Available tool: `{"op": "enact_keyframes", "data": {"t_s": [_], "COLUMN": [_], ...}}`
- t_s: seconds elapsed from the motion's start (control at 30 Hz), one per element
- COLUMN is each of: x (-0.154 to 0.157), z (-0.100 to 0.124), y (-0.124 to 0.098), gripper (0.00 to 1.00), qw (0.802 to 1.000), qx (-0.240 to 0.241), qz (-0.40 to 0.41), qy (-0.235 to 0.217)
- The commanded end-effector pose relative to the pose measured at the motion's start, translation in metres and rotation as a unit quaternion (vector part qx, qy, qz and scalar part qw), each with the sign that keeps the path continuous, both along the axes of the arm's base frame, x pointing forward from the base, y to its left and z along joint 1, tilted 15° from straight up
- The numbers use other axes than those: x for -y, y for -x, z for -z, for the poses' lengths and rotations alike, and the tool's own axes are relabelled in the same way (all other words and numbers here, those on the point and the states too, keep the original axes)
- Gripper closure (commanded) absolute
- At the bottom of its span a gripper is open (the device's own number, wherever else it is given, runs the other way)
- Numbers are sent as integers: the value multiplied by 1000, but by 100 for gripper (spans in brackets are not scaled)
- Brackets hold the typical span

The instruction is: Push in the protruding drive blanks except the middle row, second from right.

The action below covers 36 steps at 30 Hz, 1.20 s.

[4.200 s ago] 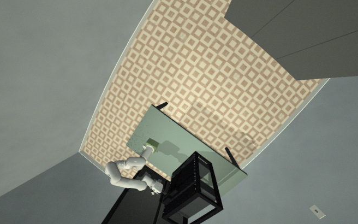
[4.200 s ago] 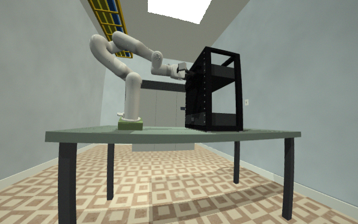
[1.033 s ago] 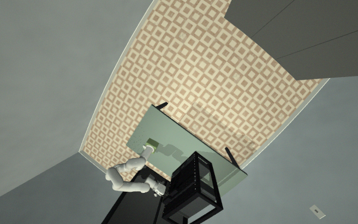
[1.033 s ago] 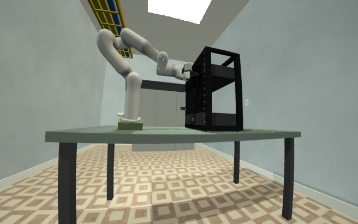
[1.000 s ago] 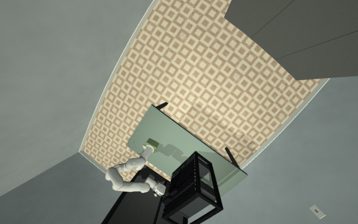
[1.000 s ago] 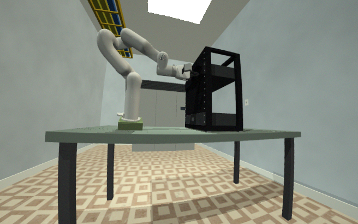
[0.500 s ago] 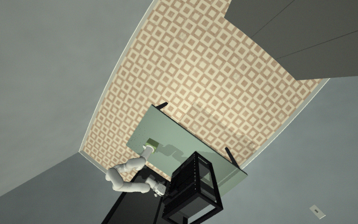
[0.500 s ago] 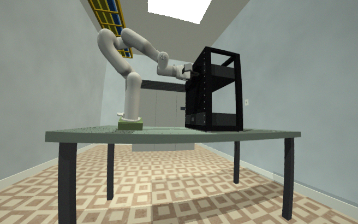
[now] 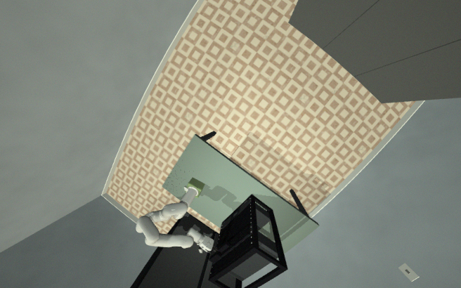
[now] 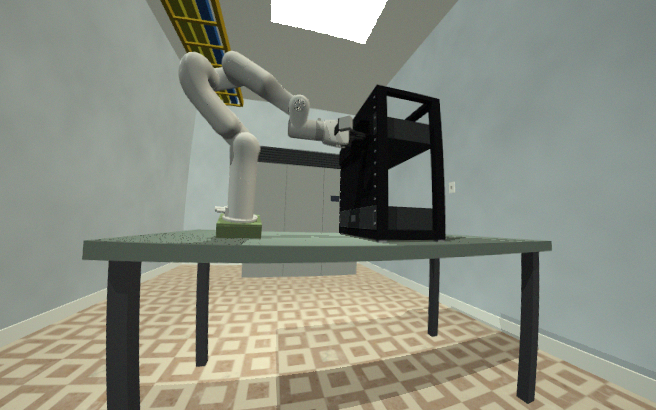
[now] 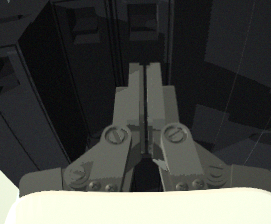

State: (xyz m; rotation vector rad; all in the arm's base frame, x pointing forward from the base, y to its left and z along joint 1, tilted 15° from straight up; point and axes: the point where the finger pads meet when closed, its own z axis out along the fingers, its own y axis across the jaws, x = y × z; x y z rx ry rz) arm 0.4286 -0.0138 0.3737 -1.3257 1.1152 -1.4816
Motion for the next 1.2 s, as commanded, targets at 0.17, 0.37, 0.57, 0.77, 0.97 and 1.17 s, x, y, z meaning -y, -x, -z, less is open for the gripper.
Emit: {"op": "enact_keyframes", "data": {"t_s": [0.17, 0.37, 0.57, 0.77, 0.97, 1.17], "x": [0, 0, 0, -2, -5, -7], "z": [-2, -2, -2, -1, 1, 3], "y": [-2, -2, 5, 22, 59, 86], "gripper": [100, 100, 100, 100, 100, 100], "qw": [1000, 1000, 1000, 1000, 1000, 1000], "qx": [2, 2, 2, 2, 2, 2], "qz": [0, 0, 0, 0, 0, 0], "qy": [0, 0, 0, 0, 0, 0]}}
